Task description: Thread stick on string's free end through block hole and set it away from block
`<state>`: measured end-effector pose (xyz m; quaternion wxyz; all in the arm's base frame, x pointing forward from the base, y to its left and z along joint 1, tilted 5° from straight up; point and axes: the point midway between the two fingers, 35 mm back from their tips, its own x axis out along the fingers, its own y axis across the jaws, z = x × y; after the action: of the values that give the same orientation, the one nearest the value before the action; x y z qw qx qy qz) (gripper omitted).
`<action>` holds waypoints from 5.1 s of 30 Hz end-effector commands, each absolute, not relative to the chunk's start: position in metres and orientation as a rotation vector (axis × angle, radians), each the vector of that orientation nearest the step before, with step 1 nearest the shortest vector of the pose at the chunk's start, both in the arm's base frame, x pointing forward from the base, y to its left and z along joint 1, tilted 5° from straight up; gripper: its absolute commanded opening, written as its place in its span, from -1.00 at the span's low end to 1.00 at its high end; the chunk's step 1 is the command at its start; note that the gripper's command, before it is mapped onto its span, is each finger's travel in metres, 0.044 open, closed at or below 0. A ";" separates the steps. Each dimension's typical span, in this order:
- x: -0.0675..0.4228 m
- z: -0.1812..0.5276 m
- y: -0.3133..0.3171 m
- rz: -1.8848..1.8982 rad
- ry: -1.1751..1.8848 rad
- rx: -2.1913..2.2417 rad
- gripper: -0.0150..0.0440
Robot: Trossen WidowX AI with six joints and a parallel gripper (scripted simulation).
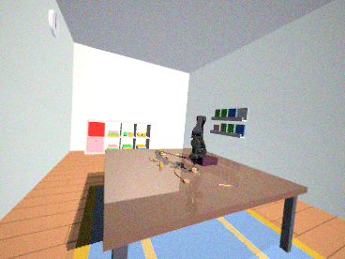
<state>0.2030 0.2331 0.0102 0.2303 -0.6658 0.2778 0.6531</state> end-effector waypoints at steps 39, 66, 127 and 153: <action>0.269 0.020 0.123 -0.802 1.404 0.701 1.00; 0.279 0.022 0.080 -1.737 0.691 1.680 1.00; 0.281 -0.016 0.078 -1.737 0.691 1.680 -0.07; 0.279 -0.036 0.076 -1.738 0.692 1.686 -0.25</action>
<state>0.2792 0.0761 -0.0365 -0.3065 -0.6370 -0.2615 0.6572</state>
